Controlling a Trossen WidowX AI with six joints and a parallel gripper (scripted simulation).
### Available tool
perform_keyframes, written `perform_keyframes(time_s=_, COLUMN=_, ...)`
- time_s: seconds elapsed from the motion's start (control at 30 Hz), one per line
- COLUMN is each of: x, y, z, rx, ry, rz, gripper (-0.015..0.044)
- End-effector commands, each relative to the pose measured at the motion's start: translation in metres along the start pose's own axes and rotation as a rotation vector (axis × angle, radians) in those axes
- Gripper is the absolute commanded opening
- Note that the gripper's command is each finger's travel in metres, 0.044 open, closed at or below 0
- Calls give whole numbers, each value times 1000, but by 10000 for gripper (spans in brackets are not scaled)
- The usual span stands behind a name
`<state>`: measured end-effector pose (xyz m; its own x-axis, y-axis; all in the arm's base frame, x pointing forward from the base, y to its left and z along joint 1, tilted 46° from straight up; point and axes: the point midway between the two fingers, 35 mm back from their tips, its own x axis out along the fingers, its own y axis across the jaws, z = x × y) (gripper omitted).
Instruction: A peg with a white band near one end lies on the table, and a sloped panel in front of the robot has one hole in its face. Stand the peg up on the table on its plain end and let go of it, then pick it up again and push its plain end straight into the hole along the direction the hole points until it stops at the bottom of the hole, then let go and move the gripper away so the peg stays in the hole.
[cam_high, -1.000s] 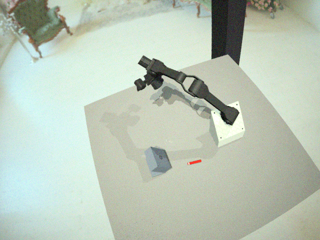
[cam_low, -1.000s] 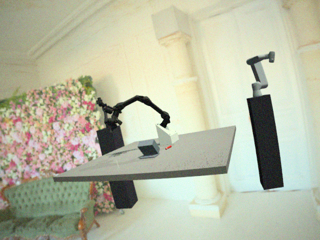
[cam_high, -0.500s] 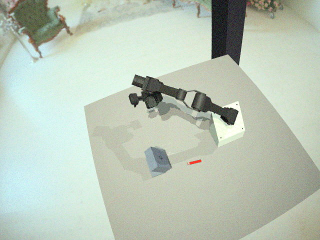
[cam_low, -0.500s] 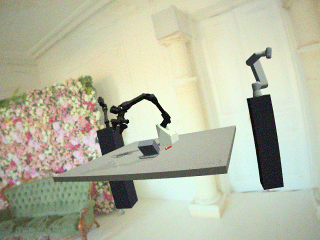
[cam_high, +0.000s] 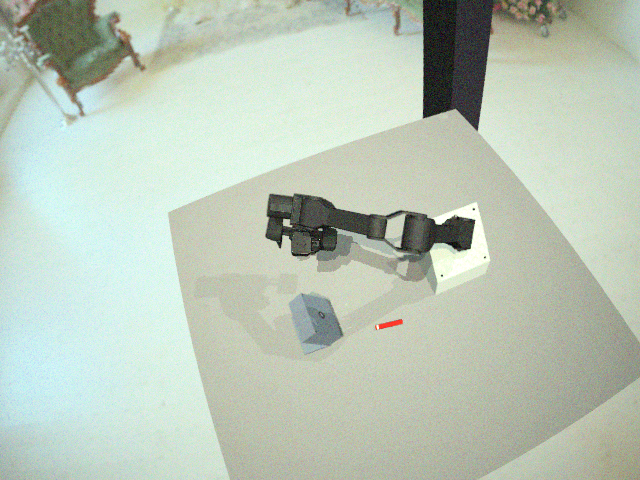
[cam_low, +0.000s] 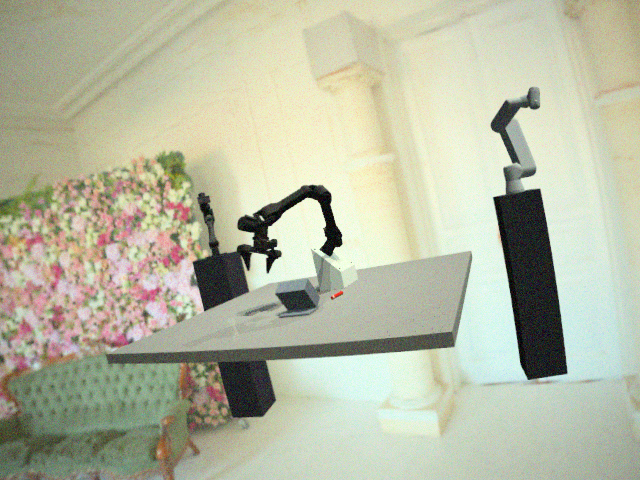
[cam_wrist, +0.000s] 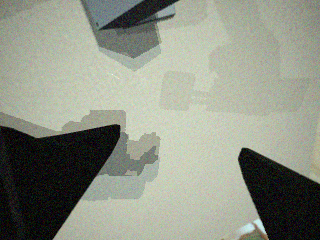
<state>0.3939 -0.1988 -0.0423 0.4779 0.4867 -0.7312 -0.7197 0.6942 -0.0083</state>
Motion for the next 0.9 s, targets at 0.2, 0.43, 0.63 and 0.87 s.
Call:
perform_keyframes(time_s=0.2, x=9, y=46, z=59, rx=316, ry=0, rz=80, gripper=440)
perform_keyframes(time_s=0.43, x=15, y=85, z=92, rx=542, ry=25, rz=141, gripper=440)
perform_keyframes(time_s=0.63, x=19, y=121, z=116, rx=735, ry=61, rz=191, gripper=440)
perform_keyframes(time_s=0.87, x=20, y=166, z=138, rx=958, ry=120, rz=243, gripper=440)
